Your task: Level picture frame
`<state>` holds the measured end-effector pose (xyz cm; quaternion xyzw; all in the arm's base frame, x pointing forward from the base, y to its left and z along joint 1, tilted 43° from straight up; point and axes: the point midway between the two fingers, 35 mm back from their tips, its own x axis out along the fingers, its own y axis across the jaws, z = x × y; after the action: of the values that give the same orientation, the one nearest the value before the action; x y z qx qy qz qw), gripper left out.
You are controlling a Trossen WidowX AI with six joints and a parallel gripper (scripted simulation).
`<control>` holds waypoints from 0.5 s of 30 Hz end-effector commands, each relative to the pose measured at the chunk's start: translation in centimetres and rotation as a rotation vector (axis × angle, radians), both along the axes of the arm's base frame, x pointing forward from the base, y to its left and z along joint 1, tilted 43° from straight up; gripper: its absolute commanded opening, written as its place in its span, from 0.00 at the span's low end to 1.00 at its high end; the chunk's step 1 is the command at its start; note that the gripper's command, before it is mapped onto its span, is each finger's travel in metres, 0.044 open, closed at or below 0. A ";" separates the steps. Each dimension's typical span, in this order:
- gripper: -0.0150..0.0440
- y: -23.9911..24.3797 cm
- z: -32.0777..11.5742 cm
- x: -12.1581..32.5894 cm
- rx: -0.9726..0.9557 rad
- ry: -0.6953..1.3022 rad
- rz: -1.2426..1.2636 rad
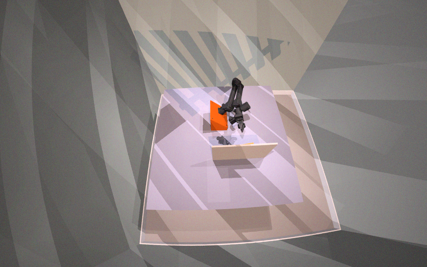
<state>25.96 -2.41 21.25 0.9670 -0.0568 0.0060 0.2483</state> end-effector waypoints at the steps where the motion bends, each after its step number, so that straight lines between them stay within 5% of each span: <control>1: 0.69 1.8 -2.1 0.3 0.006 0.013 0.003; 15: 0.69 2.5 -2.8 0.3 0.008 0.013 0.003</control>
<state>26.25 0.14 18.47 0.9680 -0.0516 -0.0001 0.2456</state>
